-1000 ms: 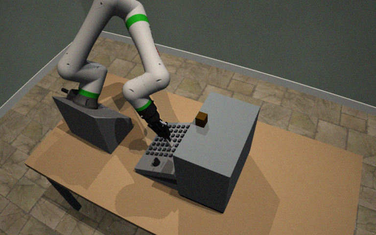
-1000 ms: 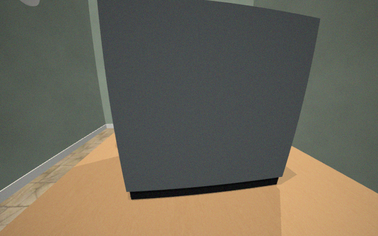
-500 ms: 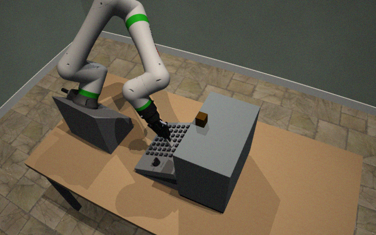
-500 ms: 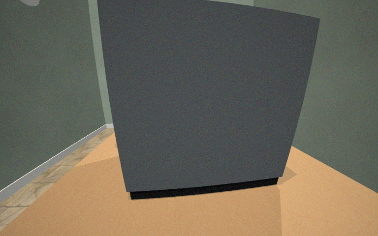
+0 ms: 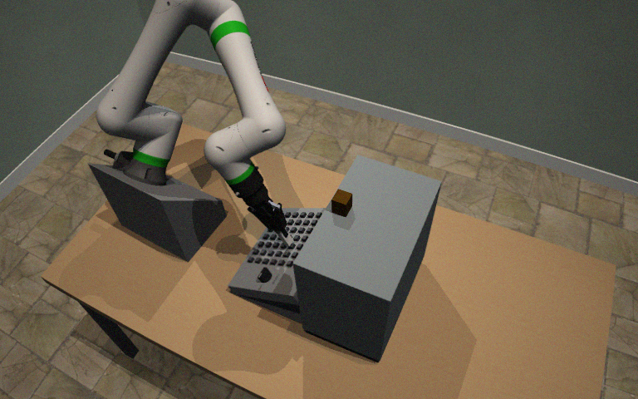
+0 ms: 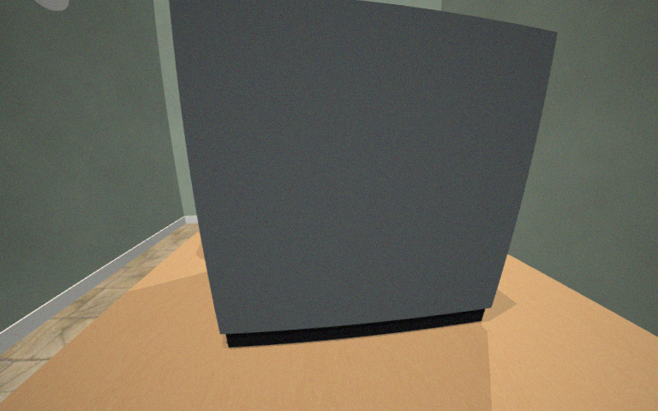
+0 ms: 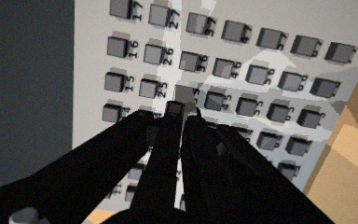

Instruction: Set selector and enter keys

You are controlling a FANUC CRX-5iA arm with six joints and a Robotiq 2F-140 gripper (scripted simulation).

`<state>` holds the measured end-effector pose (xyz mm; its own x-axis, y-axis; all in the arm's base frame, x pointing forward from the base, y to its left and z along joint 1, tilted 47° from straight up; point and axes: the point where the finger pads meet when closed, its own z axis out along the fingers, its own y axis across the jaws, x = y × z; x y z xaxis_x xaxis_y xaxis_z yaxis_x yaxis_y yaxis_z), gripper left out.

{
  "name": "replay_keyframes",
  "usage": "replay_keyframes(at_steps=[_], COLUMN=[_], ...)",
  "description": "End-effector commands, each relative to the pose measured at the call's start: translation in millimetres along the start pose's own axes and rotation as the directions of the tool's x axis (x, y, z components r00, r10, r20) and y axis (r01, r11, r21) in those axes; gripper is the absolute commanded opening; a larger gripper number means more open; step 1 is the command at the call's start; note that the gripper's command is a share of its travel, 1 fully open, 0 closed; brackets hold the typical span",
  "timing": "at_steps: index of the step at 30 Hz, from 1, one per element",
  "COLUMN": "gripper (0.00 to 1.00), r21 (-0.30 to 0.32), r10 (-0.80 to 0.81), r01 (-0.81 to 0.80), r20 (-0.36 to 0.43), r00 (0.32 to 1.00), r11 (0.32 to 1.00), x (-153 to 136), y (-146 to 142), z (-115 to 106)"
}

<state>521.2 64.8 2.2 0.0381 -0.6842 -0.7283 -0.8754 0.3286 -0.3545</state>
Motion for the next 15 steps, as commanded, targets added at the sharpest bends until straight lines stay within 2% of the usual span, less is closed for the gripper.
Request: replay_keyframes(at_steps=[1, 15], gripper=[0.00, 0.00], r21=[0.000, 0.000], r10=[0.000, 0.000], r01=[0.000, 0.000], r20=[0.000, 0.000], r00=[1.000, 1.000], r11=[1.000, 1.000], x=[0.1, 0.1], y=[0.0, 0.0], z=[-5.6, -20.0])
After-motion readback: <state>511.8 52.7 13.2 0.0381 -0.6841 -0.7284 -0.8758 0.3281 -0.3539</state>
